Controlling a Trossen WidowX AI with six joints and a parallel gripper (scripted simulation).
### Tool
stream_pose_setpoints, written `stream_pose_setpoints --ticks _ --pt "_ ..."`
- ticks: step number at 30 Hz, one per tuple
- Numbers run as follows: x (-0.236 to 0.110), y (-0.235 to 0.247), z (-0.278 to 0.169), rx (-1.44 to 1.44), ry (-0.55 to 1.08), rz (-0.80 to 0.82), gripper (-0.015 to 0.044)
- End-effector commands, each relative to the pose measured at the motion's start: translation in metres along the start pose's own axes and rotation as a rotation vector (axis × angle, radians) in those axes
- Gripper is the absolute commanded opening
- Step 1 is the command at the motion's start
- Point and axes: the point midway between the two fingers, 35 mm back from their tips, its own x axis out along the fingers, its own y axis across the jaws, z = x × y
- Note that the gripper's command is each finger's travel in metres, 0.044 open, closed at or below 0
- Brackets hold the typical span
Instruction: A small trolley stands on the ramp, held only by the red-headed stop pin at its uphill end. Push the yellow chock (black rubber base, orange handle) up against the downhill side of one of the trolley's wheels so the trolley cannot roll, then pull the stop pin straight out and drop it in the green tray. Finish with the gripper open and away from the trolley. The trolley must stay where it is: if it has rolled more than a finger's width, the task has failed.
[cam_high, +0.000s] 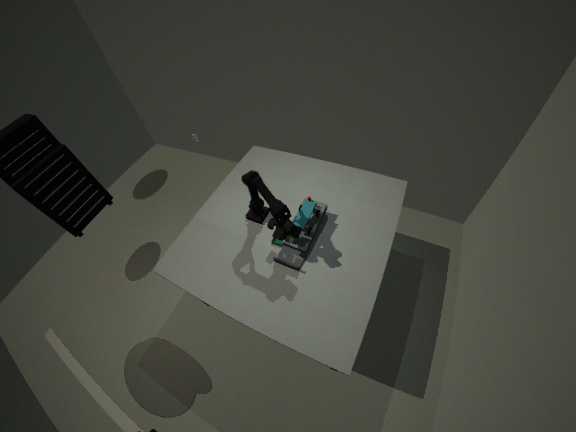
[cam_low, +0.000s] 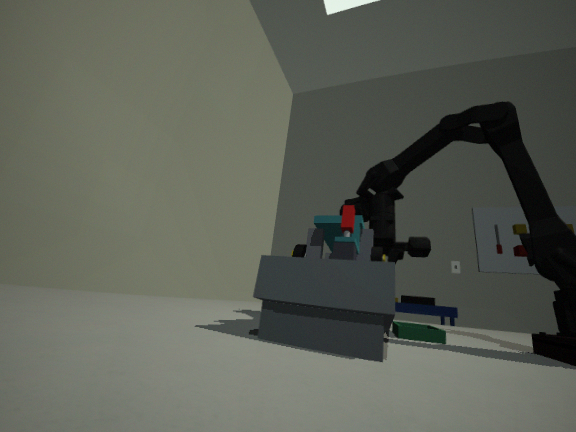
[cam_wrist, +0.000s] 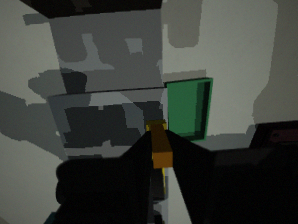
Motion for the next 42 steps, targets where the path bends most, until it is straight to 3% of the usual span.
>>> stream_pose_setpoints --ticks 1,11,19,38,42 --pt "0.000 0.000 -0.005 0.001 0.004 0.004 0.0000" --pt "0.000 0.000 -0.001 0.001 -0.003 0.001 0.0000" --pt "0.000 0.000 -0.001 0.001 -0.003 0.001 0.0190" --pt "-0.059 0.000 0.000 0.001 0.003 0.004 0.0190" --pt "-0.052 0.000 0.000 0.003 -0.003 0.002 0.0295"
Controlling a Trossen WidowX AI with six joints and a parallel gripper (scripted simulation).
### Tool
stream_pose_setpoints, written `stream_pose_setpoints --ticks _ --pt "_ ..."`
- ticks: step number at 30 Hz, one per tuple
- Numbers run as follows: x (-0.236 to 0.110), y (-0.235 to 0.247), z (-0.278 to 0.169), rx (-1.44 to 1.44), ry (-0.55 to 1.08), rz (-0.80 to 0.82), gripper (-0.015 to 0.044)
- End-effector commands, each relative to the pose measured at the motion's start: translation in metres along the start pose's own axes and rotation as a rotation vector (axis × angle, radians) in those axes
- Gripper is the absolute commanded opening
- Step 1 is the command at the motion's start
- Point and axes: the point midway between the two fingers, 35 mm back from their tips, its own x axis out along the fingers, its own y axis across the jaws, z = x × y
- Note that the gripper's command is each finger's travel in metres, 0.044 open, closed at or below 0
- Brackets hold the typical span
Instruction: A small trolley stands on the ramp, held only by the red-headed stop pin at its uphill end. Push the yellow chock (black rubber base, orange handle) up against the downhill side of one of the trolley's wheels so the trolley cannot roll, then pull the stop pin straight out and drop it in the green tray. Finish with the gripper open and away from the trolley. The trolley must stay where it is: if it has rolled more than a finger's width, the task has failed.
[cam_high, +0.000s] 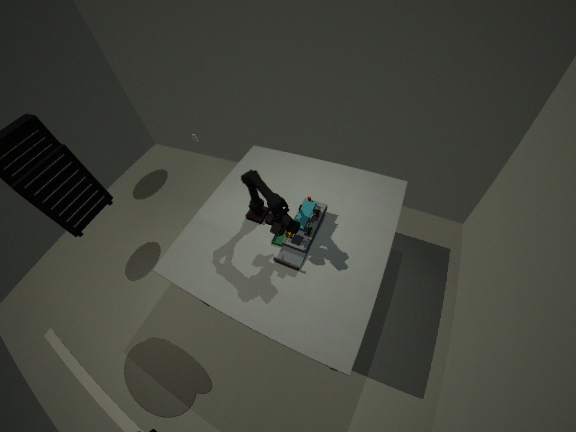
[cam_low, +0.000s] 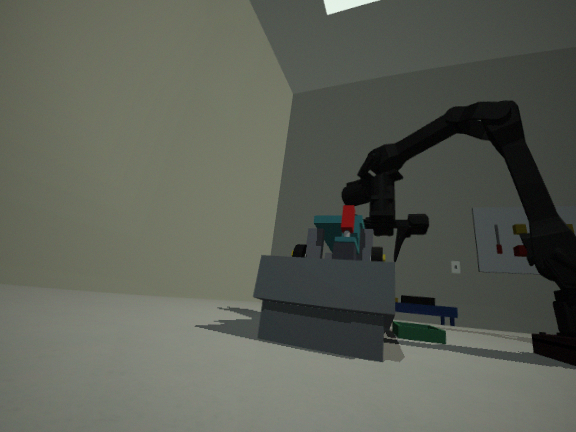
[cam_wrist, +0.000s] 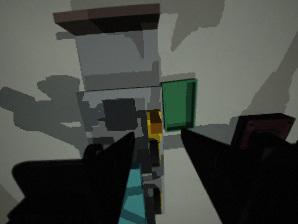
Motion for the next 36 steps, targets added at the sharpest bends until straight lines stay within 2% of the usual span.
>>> stream_pose_setpoints --ticks 1,4,17,30,36 --pt "0.000 0.001 -0.001 -0.003 -0.001 0.006 0.0269" --pt "-0.017 0.018 -0.009 -0.041 -0.016 0.109 0.0190" --pt "-0.024 0.048 -0.111 -0.026 0.101 0.095 0.0190" --pt "-0.032 0.041 -0.221 -0.005 0.204 0.013 0.0190" --pt "-0.033 0.038 -0.233 -0.002 0.213 0.000 0.0190"
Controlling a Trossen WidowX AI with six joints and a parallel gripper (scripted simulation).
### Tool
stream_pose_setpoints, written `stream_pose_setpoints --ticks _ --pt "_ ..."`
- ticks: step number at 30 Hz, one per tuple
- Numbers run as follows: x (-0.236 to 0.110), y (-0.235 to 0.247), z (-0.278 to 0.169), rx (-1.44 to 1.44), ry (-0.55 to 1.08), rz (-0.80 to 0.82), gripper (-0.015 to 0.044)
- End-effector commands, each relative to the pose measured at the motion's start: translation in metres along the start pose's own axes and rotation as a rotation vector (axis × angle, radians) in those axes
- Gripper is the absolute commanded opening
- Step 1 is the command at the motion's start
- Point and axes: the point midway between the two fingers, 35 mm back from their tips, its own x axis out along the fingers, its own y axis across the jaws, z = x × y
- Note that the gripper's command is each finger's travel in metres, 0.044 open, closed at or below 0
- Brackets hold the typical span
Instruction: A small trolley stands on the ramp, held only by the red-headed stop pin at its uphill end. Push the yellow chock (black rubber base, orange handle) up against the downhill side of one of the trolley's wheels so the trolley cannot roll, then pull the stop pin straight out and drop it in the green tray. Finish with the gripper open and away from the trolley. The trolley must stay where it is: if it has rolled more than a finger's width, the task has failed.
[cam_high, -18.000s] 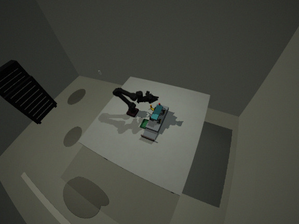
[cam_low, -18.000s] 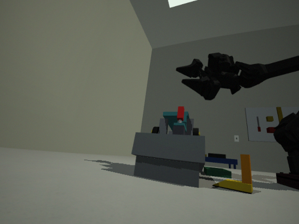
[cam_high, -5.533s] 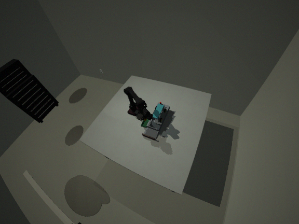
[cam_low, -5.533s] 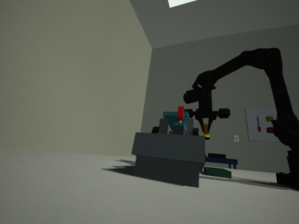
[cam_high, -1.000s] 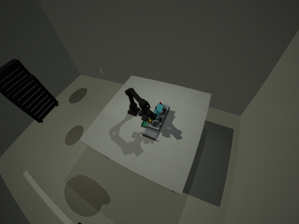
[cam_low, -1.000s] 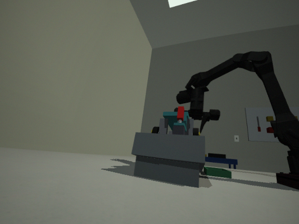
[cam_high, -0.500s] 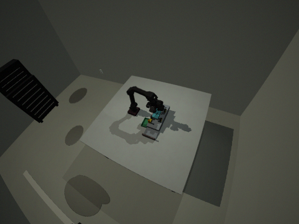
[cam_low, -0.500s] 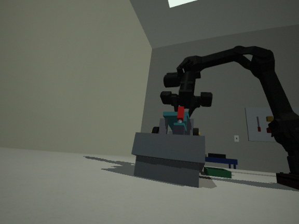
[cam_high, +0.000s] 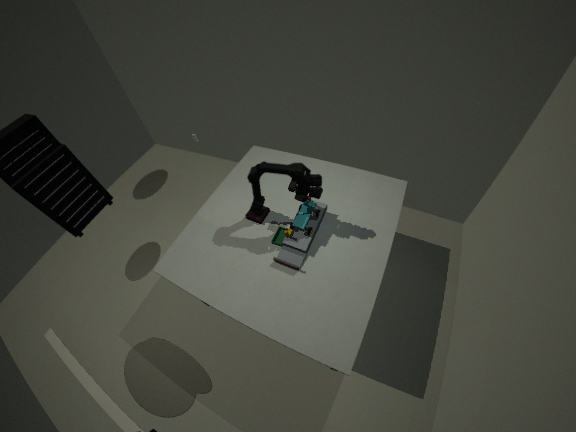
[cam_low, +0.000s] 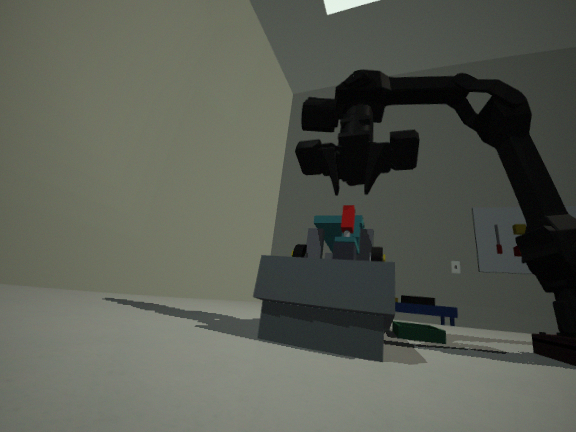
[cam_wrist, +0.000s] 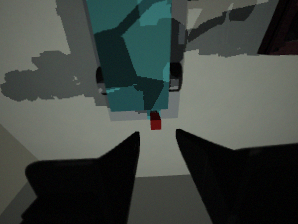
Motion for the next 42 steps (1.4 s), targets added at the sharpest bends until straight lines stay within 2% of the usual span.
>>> stream_pose_setpoints --ticks 1,42 --pt "0.000 0.000 -0.002 0.012 0.006 -0.004 0.0190" --pt "0.054 0.000 -0.002 0.013 0.007 -0.004 0.0190"
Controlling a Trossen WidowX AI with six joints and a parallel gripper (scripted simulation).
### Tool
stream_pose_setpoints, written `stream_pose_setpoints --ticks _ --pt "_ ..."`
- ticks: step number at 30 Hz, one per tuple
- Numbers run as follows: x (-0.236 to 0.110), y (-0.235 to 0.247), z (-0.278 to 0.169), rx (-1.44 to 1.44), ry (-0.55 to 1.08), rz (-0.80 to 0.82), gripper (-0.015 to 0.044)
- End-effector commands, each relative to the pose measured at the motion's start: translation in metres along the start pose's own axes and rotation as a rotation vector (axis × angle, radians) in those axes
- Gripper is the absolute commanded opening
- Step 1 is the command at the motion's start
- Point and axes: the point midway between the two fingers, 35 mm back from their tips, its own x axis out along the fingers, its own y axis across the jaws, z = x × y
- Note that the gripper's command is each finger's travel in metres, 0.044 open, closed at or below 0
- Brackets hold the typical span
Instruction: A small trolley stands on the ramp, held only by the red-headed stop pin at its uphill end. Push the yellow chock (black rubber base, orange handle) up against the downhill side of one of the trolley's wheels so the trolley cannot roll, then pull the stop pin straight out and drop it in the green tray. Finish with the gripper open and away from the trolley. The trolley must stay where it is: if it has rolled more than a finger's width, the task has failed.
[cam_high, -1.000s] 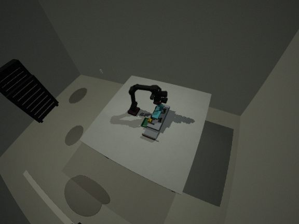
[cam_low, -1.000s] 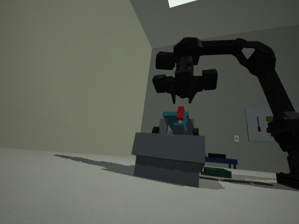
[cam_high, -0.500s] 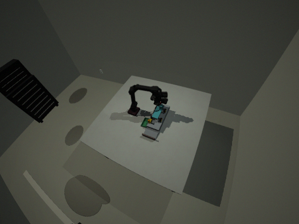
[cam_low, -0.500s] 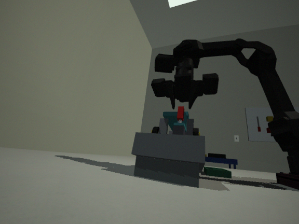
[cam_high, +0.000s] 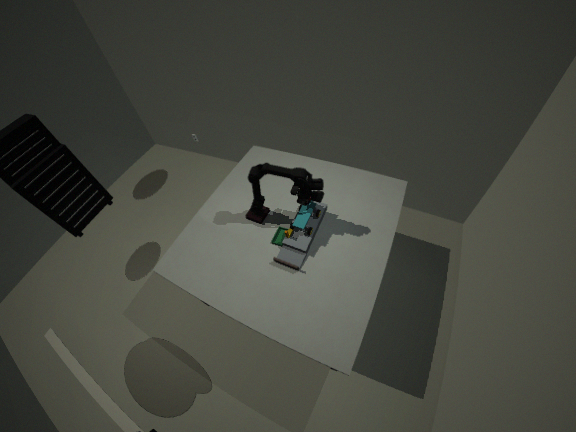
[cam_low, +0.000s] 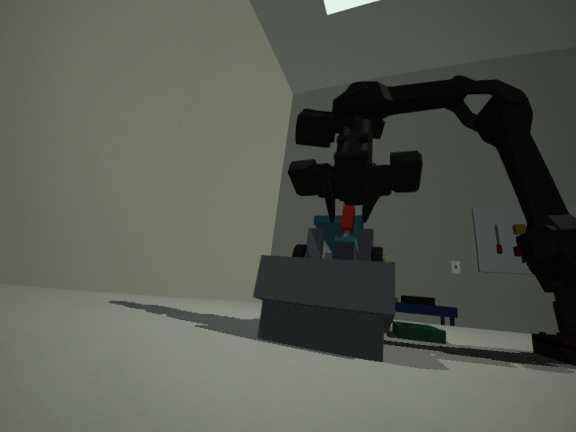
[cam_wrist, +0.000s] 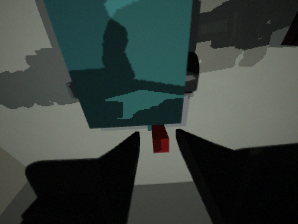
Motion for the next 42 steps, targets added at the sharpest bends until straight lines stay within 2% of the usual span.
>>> stream_pose_setpoints --ticks 1,12,17,26,42 --pt "0.006 0.000 0.000 0.002 0.001 -0.002 0.0190" --pt "0.020 -0.001 -0.001 0.002 0.001 -0.002 0.0190" --pt "0.017 -0.001 -0.001 0.000 0.002 -0.001 0.0059" --pt "0.017 -0.001 -0.001 0.000 0.002 -0.001 0.0000" --pt "0.005 -0.002 -0.002 0.002 0.001 -0.002 0.0000"
